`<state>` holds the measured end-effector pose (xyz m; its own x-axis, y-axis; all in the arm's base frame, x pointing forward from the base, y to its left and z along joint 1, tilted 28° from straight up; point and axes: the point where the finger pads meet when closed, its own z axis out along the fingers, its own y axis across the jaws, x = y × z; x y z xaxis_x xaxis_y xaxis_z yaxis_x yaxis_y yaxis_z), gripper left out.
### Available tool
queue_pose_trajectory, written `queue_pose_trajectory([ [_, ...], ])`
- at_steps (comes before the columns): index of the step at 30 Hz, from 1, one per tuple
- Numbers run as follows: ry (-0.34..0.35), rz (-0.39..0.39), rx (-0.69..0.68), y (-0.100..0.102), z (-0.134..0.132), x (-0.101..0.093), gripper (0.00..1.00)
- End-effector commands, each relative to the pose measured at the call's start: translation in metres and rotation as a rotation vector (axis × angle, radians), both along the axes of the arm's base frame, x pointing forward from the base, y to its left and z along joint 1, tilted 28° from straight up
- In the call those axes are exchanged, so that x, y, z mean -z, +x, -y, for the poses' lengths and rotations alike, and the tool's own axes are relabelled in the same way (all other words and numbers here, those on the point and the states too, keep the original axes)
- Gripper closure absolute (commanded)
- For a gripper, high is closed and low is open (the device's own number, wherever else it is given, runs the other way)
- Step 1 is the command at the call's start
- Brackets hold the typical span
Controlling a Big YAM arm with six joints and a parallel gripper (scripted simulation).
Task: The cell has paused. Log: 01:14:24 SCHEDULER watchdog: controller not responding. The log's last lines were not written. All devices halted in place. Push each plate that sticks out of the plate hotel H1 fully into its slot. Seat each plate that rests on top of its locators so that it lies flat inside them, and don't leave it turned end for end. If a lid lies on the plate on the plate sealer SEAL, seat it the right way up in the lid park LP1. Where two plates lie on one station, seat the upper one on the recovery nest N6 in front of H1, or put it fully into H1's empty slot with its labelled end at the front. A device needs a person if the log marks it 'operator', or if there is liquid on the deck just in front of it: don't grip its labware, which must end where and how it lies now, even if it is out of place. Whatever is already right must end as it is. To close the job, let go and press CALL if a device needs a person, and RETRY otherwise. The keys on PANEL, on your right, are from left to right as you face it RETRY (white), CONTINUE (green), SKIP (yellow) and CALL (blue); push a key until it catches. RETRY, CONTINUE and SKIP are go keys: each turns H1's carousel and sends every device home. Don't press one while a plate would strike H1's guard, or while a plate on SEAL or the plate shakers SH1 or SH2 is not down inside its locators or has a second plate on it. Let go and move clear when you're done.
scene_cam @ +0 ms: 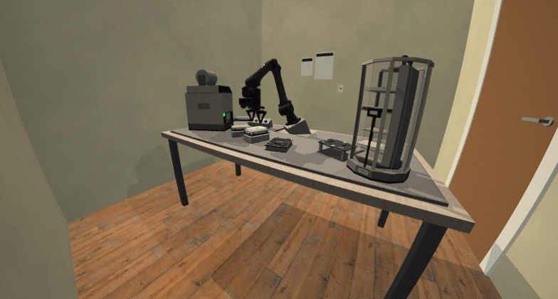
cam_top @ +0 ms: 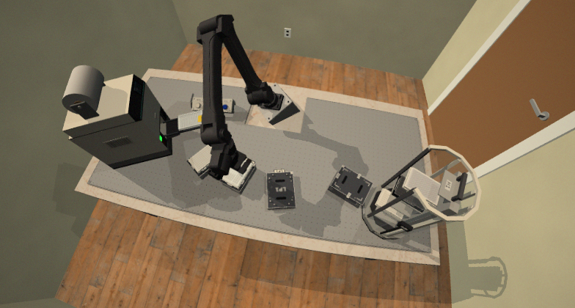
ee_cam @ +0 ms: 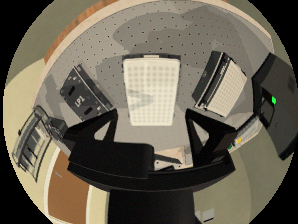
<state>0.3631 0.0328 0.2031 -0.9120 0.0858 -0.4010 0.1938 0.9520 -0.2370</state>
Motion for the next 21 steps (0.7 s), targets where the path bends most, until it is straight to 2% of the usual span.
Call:
queue_pose_trajectory([
  [1,0.009,0.033,-0.003,0.008,-0.002,-0.012,0.00],
  [7,0.009,0.033,-0.003,0.008,-0.002,-0.012,0.00],
  [8,0.001,0.004,0.000,0.005,0.004,0.004,0.00],
  [9,0.000,0.000,0.000,0.006,0.004,0.007,0.00],
  [21,0.000,0.000,0.000,0.010,0.009,0.020,0.00],
])
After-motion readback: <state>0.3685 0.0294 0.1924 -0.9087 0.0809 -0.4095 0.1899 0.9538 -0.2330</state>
